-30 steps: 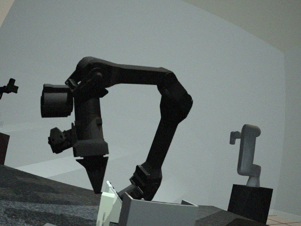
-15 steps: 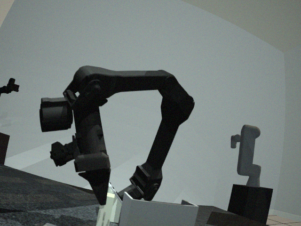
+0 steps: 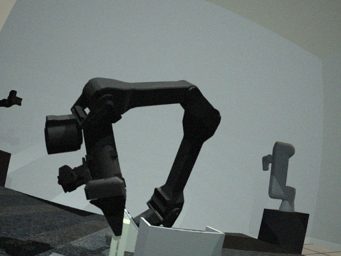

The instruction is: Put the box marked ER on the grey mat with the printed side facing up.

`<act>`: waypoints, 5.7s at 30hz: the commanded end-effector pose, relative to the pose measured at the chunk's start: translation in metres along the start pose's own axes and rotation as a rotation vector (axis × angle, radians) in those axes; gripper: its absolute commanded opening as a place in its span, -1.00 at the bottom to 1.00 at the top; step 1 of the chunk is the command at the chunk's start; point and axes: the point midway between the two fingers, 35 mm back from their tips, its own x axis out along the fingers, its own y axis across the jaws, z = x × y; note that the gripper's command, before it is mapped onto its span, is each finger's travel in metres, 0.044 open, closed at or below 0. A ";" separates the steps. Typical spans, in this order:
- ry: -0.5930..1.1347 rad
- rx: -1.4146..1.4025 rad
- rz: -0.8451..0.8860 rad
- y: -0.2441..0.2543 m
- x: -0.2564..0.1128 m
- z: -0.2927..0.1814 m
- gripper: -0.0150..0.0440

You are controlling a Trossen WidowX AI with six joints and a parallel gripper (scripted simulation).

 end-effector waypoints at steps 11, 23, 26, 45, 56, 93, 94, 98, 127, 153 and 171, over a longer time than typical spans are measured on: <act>-0.035 0.002 0.027 -0.001 -0.018 0.004 1.00; -0.072 0.008 0.056 -0.002 -0.036 0.009 1.00; -0.081 0.010 0.063 -0.003 -0.041 0.010 1.00; -0.147 0.016 0.114 -0.007 -0.067 0.006 1.00; -0.174 -0.167 0.097 -0.004 -0.067 0.003 0.38; -0.263 -1.364 -0.131 0.005 -0.058 -0.014 0.33; -0.264 -1.397 -0.139 0.005 -0.058 -0.014 0.33; -0.263 -1.525 -0.171 0.006 -0.057 -0.016 0.33; -0.184 -2.452 -0.432 0.013 -0.050 -0.029 0.33; -0.038 -3.029 -0.627 0.017 -0.044 -0.037 0.33; -0.039 -3.030 -0.626 0.018 -0.018 -0.026 0.33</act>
